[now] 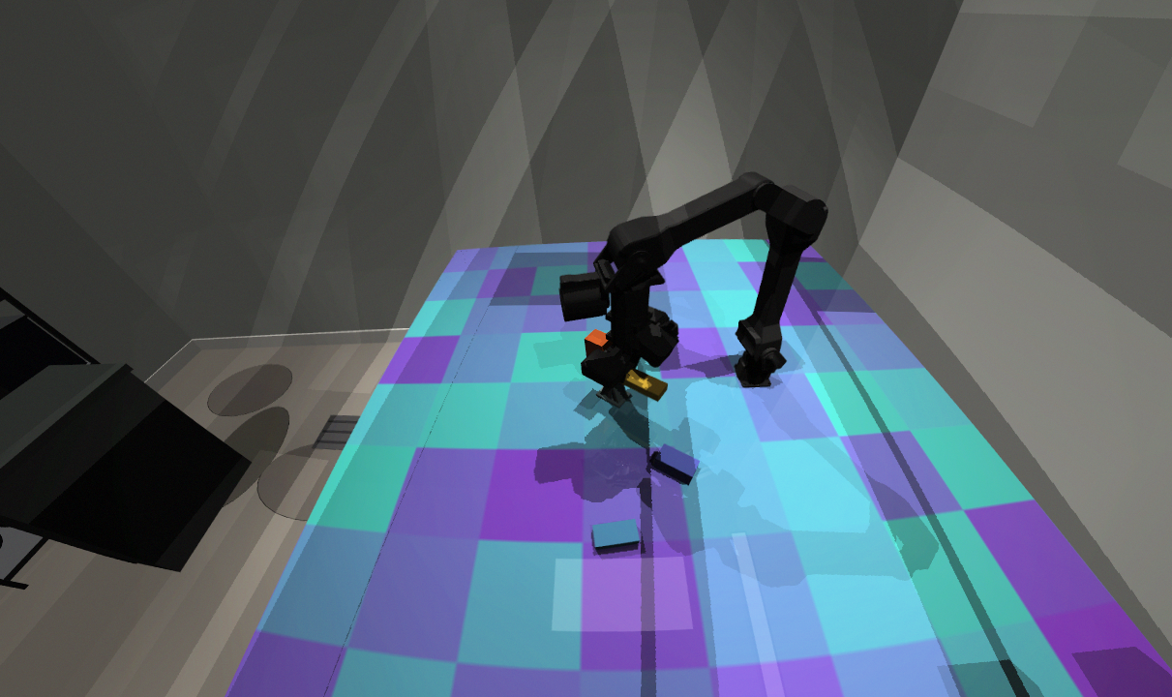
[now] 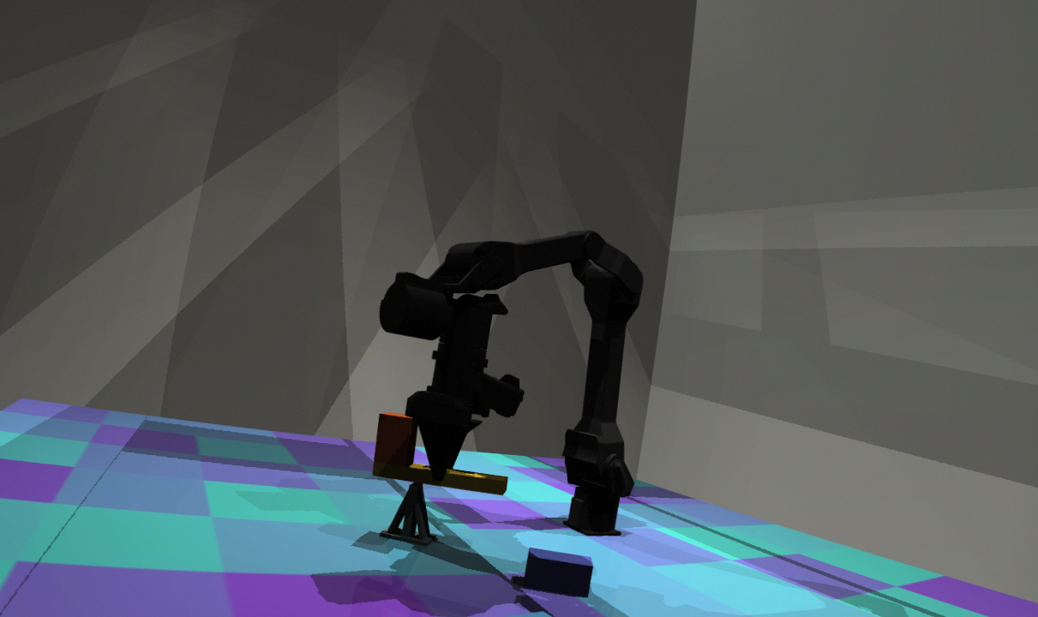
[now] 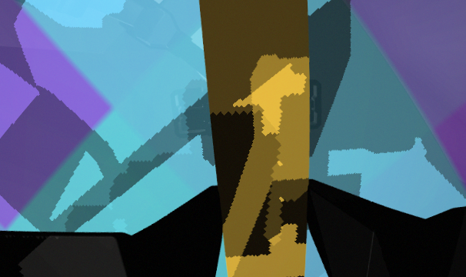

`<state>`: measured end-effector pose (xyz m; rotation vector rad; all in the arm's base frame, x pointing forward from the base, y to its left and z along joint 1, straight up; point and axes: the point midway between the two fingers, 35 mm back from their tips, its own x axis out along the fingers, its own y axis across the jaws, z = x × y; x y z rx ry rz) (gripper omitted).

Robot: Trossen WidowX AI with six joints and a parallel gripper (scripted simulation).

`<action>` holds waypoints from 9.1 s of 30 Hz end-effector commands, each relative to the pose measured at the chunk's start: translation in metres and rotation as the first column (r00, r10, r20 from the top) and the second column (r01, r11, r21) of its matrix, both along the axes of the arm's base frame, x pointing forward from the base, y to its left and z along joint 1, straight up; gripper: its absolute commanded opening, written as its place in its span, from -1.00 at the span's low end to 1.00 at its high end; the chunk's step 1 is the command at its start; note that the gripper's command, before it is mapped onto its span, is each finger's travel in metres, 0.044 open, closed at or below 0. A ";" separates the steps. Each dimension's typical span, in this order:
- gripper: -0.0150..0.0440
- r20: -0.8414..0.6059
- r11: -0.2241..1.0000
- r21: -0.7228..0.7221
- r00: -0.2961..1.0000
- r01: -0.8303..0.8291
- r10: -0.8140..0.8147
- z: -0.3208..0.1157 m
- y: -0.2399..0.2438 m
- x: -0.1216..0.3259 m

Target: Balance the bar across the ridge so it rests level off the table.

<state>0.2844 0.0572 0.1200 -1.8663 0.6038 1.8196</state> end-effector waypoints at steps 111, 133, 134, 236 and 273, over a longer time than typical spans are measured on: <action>-0.49 0.001 1.000 -0.002 1.000 -0.004 0.004 -0.010 0.000 0.000; -0.49 0.004 1.000 -0.002 1.000 -0.002 0.002 -0.008 0.000 0.000; -0.49 0.004 1.000 -0.002 1.000 -0.002 0.002 -0.008 0.000 0.000; 1.00 0.004 1.000 -0.002 1.000 -0.002 0.002 -0.001 0.000 0.001; 1.00 0.004 1.000 -0.002 1.000 -0.002 0.002 0.092 -0.001 -0.003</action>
